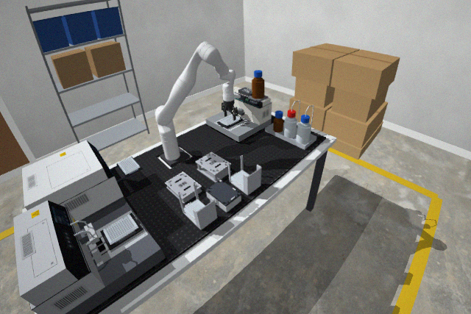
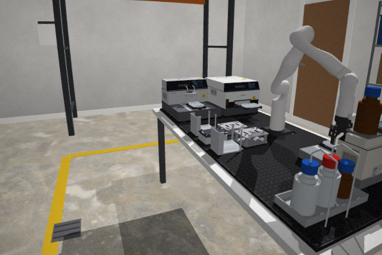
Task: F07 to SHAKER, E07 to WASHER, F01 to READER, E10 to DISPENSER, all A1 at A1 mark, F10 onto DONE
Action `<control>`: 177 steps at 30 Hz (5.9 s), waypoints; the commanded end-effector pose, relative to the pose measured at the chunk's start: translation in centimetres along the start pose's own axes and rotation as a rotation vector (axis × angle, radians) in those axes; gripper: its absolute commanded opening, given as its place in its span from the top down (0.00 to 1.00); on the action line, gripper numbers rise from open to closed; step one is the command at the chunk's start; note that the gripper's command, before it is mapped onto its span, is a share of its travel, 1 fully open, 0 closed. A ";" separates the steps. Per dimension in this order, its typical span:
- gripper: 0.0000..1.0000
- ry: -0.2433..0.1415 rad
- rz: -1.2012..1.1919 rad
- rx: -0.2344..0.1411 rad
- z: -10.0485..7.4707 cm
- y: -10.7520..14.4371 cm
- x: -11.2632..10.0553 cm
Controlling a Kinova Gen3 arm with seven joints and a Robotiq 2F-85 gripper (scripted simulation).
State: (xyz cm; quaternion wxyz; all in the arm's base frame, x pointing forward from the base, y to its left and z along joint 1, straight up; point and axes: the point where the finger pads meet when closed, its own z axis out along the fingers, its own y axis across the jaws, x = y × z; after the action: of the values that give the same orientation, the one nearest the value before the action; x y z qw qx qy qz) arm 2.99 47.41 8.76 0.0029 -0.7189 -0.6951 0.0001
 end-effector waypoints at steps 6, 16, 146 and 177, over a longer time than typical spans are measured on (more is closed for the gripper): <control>0.00 0.002 0.000 0.000 -0.1 0.0 0.1; 0.00 0.002 0.000 0.000 0.2 0.0 0.1; 0.06 0.002 0.000 0.000 0.1 0.0 0.1; 0.06 0.002 0.000 0.000 -2.6 0.0 0.1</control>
State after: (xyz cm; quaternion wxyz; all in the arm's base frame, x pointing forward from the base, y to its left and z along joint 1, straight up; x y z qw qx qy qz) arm 2.99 47.39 11.00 0.0029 -0.7189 -0.6951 0.0001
